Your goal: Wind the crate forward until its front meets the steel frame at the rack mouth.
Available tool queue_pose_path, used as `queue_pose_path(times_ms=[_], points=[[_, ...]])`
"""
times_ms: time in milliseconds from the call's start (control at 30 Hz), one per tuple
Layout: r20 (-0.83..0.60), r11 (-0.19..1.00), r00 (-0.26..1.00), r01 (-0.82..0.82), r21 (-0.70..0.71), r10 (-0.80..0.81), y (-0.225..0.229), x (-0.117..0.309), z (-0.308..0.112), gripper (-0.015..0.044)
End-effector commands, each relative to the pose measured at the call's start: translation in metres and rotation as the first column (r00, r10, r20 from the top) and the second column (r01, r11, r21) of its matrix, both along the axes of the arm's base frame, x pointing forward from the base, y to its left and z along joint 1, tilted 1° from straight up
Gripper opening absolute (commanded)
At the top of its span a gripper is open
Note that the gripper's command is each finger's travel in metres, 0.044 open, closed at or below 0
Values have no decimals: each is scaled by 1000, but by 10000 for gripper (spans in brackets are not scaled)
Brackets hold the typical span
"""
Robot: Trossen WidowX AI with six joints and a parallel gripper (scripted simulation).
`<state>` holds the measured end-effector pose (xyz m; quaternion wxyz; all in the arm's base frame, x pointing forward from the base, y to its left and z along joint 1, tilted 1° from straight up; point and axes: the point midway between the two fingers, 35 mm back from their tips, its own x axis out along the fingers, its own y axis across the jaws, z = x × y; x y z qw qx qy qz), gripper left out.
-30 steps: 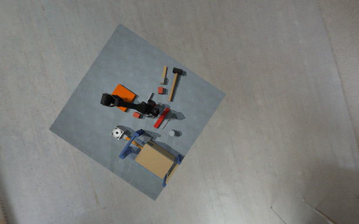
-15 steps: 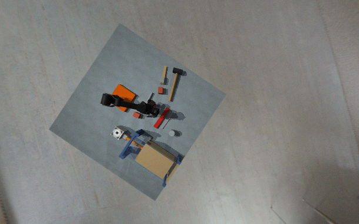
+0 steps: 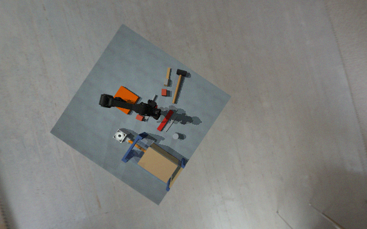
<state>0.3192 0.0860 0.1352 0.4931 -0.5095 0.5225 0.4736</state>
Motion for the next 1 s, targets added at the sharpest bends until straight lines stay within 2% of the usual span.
queue_pose_path(times_ms=[0, 467, 967], points=[[9, 1000, 1000, 5, -5, -5, -2, 0, 8, 0], [-6, 999, 999, 48, 8, -48, -75, -3, 16, 0], [-20, 997, 998, 66, 27, -66, -149, -26, 24, 0]])
